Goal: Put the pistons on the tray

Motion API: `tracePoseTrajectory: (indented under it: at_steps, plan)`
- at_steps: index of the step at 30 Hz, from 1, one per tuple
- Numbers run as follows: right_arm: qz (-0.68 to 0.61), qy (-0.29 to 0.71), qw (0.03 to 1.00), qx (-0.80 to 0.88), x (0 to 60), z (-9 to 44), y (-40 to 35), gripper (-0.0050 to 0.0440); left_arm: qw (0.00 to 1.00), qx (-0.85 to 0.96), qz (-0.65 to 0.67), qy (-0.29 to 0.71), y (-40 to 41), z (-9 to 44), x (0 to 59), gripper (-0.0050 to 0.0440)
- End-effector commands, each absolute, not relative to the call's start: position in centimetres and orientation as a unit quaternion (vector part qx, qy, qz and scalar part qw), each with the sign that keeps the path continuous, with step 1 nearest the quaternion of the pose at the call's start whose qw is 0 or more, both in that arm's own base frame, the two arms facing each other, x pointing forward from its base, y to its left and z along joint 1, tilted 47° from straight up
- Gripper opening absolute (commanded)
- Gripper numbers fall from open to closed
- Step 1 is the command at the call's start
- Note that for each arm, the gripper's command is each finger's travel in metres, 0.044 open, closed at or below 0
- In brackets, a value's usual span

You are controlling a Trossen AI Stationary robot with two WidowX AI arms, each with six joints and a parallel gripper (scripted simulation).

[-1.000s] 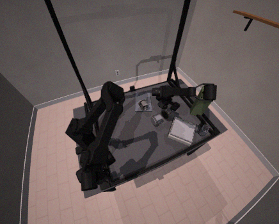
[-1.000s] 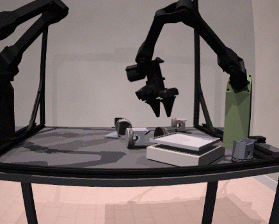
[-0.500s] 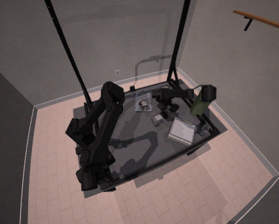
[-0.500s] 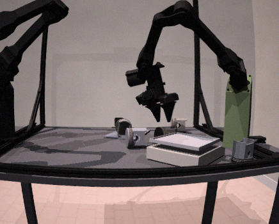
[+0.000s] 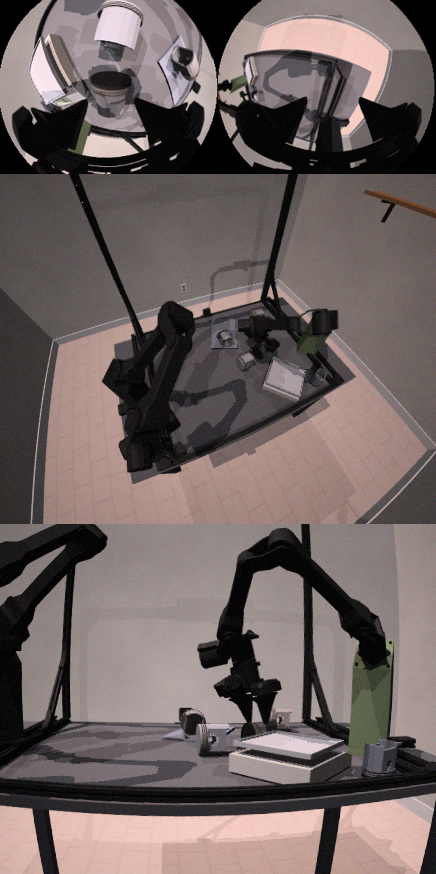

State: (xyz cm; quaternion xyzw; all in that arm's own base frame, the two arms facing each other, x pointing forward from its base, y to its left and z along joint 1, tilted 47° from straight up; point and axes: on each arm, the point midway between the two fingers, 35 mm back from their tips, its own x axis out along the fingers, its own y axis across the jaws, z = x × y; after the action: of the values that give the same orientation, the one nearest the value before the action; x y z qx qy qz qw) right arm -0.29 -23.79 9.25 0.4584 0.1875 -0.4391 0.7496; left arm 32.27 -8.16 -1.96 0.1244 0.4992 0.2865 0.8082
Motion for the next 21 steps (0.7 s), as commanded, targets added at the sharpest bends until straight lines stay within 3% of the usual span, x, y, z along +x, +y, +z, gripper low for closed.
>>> tracePoseTrajectory:
  at_steps: [1,21]
  plan:
    - [-0.438,0.187,0.750,0.459,-0.2,9.3,-23.8,0.0440,0.806,0.129,0.287,0.501,-7.7,-2.5,32.3,0.0378]
    - [-0.438,0.187,0.750,0.459,-0.2,9.3,-23.8,0.0440,0.806,0.129,0.287,0.501,-5.9,-4.7,33.3,0.0378]
